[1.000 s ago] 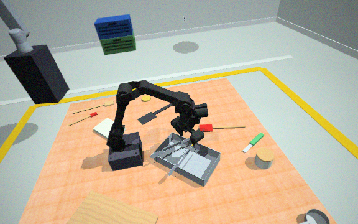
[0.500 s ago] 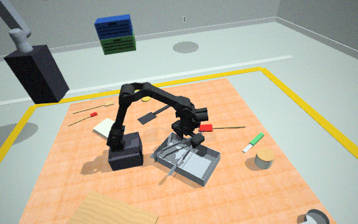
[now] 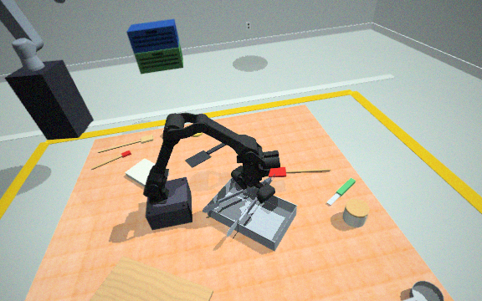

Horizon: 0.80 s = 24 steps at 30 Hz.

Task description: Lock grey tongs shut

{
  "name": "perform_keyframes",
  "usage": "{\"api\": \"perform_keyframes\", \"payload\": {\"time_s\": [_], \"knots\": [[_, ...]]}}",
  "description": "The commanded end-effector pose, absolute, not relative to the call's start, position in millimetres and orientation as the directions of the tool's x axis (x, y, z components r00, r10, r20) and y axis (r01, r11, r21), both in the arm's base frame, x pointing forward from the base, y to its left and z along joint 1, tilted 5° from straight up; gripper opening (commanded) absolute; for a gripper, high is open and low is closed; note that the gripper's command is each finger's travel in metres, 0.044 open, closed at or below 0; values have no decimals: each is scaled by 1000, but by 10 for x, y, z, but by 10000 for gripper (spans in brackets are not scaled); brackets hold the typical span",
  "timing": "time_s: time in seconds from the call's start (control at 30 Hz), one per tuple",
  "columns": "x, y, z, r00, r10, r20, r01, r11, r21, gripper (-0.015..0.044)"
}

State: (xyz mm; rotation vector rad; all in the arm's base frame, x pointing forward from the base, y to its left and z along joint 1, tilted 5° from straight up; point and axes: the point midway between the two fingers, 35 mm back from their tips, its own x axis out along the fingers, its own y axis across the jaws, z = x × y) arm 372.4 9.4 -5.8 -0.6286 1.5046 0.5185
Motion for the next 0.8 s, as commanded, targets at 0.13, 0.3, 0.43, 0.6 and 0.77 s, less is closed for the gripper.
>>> {"api": "perform_keyframes", "payload": {"time_s": [0.13,0.3,0.43,0.6,0.77], "knots": [[3691,75,-229,4,-73,-997,-673,738,-57,440],[3680,70,-298,4,-74,-997,-673,738,-57,440],[3680,69,-301,4,-74,-997,-673,738,-57,440],[3693,79,-268,9,-68,-998,-668,742,-57,335],[3693,79,-268,9,-68,-998,-668,742,-57,302]]}}
